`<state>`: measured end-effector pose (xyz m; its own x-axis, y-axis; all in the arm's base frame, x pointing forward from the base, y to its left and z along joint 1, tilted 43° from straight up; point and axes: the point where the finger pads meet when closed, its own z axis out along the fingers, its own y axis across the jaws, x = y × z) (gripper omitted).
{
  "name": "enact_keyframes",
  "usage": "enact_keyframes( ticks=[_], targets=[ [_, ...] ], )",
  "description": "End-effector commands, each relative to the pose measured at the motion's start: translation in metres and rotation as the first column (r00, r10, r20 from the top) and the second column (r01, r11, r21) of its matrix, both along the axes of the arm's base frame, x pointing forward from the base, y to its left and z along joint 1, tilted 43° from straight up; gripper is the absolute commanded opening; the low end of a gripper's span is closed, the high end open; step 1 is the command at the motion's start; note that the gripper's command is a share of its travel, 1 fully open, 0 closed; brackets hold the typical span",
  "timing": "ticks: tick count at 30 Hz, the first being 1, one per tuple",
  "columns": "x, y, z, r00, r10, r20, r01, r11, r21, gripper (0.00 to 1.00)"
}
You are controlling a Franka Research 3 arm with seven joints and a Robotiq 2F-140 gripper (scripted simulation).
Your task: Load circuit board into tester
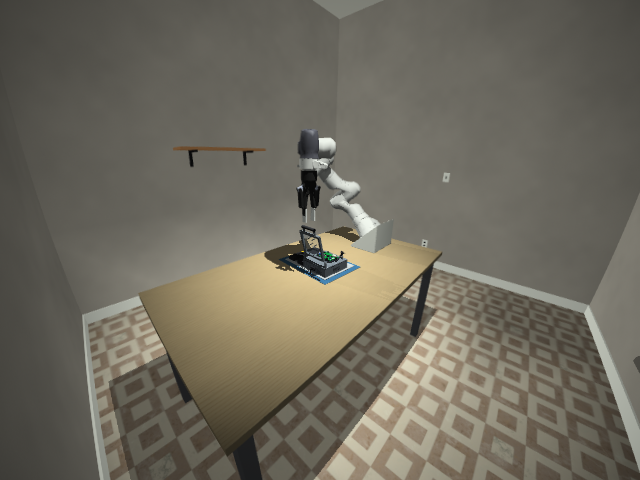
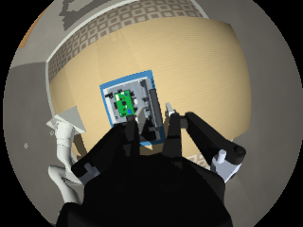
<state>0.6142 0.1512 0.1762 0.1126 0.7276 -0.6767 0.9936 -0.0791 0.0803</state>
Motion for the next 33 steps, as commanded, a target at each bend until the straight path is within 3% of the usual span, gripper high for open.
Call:
enact_keyframes(
  ticks=[1,33],
  targets=[
    [0.0009,-0.0026,0.0017,1.000,0.017,-0.022,-0.017,1.000,-0.009,0.30],
    [0.0009,-0.0047,-0.0006,1.000,0.017,-0.022,-0.017,1.000,-0.009,0.30]
  ],
)
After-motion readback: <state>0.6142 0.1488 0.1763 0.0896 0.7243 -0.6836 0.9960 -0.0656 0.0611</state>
